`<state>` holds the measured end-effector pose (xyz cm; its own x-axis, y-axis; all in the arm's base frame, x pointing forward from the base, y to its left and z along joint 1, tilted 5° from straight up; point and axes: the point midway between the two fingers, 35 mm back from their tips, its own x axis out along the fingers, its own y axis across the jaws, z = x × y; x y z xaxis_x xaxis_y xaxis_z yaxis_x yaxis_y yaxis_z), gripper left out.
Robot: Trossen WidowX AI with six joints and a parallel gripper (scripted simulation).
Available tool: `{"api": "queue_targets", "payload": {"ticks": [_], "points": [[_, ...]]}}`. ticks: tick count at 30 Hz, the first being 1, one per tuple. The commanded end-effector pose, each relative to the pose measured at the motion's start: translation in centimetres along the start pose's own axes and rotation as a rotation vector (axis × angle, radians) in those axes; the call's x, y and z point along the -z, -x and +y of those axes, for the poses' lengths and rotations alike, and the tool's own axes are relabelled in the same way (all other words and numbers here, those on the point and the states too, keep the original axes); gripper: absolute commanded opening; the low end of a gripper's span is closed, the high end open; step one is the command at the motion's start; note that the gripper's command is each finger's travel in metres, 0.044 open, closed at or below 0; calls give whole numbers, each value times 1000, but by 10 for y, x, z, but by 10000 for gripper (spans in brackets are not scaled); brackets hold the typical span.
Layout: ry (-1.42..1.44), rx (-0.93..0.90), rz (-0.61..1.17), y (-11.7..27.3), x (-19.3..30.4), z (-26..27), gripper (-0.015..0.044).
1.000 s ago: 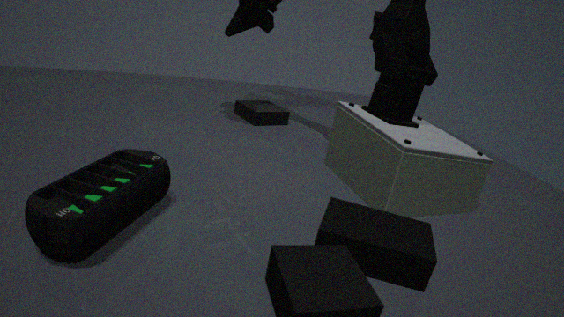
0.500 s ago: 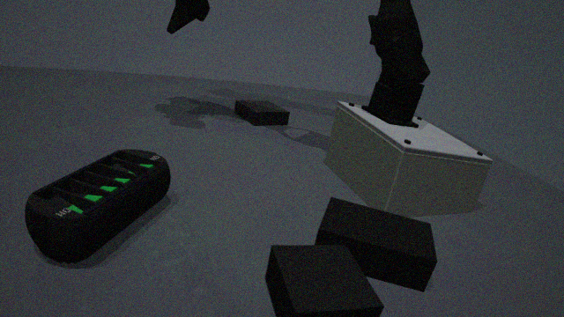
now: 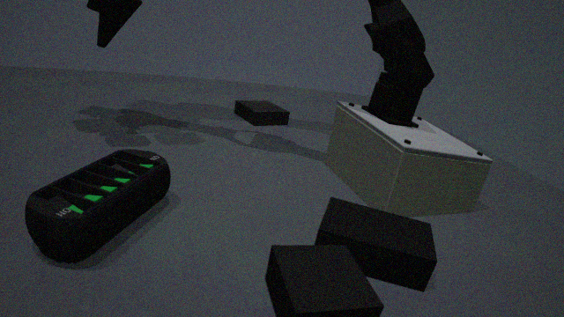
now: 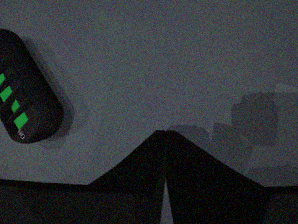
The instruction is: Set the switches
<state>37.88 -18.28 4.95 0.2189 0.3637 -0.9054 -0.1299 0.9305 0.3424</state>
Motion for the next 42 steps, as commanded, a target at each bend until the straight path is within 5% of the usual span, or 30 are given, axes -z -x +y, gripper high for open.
{"api": "queue_targets", "payload": {"ticks": [1, 23, 42], "points": [[116, -19, 83, -31, -29, 29, 0], [656, -78, 433, -162, -78, 185, 0], [664, -87, 452, -182, -73, 181, 0]]}}
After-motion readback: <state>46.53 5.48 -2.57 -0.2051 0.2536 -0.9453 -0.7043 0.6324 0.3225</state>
